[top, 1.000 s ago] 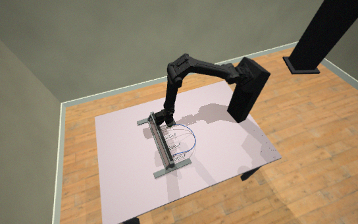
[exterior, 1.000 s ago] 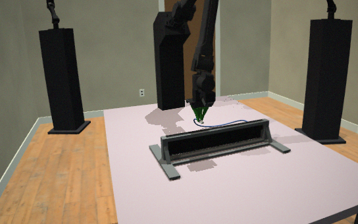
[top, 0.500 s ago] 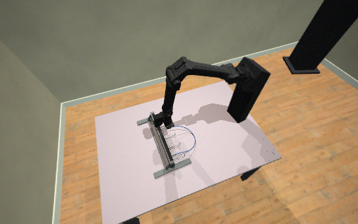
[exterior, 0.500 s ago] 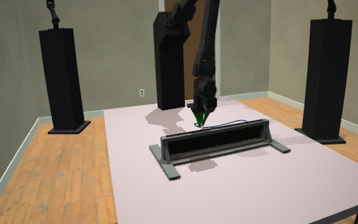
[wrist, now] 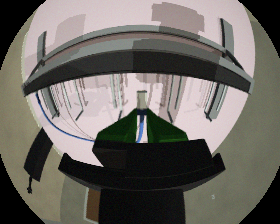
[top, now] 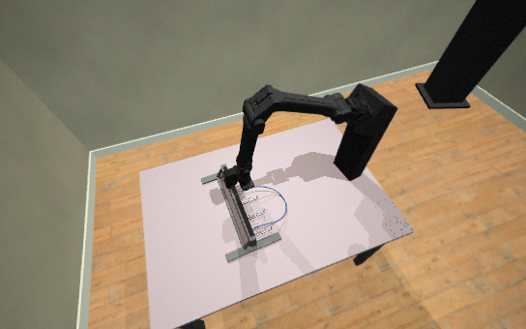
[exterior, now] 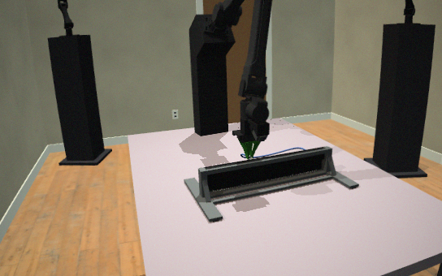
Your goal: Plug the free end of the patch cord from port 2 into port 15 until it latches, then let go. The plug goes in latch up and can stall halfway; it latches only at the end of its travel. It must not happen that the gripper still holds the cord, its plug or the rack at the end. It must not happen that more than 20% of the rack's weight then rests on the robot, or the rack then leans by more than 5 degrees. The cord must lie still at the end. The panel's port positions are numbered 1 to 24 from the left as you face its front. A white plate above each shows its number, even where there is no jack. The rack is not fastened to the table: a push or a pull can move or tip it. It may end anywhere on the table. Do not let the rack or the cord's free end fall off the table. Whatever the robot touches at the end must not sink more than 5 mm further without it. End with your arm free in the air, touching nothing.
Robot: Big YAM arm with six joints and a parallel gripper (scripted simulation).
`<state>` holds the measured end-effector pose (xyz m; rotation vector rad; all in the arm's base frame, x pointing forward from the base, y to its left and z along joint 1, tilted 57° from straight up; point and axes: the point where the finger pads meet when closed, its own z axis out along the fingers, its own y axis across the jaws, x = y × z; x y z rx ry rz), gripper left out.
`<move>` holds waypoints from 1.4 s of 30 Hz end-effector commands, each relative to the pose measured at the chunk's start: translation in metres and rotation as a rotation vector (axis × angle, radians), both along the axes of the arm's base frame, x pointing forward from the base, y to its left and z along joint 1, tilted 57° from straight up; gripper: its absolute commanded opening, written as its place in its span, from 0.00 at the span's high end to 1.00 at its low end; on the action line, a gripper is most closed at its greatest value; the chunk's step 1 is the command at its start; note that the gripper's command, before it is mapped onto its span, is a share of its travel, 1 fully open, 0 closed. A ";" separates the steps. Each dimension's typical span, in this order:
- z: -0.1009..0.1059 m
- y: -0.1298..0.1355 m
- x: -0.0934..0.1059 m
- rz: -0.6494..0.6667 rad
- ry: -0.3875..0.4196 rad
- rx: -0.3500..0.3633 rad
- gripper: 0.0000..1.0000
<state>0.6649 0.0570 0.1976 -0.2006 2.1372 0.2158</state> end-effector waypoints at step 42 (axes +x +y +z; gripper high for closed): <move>0.000 0.008 0.011 -0.002 0.024 0.012 1.00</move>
